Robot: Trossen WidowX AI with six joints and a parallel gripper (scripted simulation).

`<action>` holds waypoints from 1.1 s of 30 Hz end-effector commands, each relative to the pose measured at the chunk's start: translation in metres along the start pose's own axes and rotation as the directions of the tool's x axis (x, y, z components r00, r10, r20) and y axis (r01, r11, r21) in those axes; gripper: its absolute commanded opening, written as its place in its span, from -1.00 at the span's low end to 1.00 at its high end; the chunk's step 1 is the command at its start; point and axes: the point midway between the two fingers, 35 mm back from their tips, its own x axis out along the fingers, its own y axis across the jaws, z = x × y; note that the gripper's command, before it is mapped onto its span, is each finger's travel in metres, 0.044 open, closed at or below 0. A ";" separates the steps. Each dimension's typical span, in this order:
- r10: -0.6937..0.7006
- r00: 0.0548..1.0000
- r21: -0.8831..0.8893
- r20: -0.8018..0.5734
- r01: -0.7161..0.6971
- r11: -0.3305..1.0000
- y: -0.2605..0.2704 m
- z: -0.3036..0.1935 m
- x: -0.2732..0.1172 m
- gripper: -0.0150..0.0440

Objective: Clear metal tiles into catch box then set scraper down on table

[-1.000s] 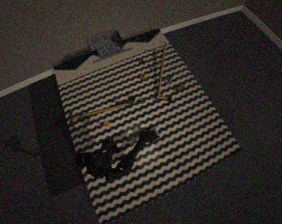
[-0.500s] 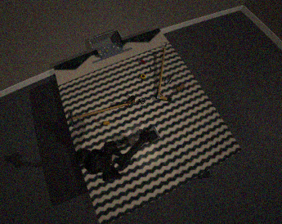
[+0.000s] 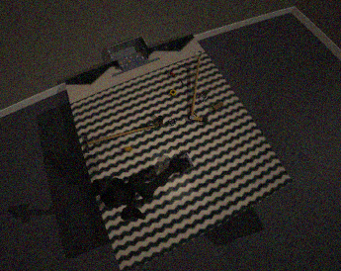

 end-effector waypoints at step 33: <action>-0.473 0.879 -0.065 -0.063 0.469 0.881 -0.046 0.002 0.020 1.00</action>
